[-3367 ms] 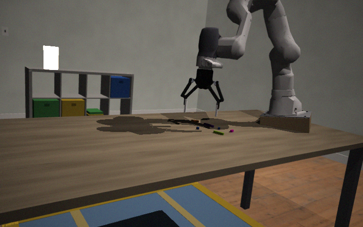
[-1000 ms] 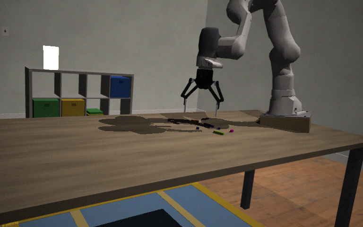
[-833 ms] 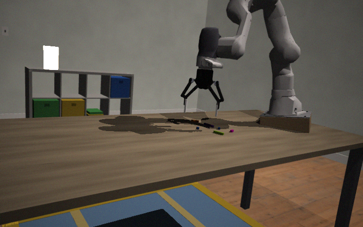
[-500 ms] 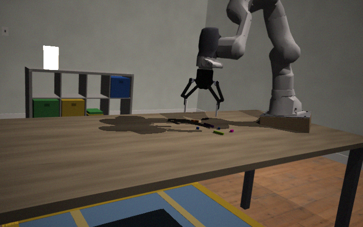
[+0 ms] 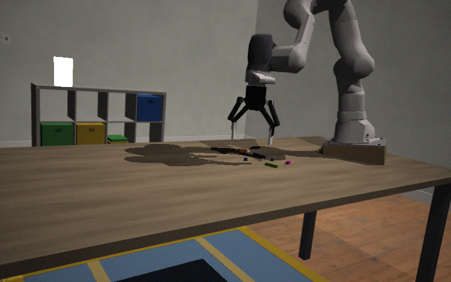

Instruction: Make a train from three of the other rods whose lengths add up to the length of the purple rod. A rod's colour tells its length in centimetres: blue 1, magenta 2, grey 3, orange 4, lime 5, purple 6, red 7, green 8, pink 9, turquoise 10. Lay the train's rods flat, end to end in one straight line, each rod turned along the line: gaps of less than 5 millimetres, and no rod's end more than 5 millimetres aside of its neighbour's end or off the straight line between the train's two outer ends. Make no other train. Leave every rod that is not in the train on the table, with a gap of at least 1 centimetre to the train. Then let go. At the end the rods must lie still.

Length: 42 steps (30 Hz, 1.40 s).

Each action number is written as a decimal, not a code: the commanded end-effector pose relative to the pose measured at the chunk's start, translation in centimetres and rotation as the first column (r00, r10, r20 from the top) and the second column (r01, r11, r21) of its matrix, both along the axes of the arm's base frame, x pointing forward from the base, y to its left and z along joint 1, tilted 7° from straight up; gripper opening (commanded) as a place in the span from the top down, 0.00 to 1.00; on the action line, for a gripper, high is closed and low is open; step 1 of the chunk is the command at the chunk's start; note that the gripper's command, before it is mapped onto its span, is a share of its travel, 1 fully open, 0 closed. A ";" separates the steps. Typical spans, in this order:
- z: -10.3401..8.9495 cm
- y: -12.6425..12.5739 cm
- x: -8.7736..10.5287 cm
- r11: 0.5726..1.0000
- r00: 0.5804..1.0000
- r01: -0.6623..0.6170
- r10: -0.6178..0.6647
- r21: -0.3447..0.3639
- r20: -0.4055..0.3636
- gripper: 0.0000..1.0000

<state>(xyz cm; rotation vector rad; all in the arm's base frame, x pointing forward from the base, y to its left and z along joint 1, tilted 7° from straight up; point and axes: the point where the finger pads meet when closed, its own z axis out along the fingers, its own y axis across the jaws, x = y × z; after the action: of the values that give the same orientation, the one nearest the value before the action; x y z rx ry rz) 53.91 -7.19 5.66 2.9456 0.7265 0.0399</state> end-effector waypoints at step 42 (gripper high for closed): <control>0.4 0.8 -1.3 0.696 0.693 0.715 -0.718 0.066 0.064 0.00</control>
<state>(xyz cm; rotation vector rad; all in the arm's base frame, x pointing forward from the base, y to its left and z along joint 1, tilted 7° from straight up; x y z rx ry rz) 52.67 -6.39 5.92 3.0436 -0.2601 0.0925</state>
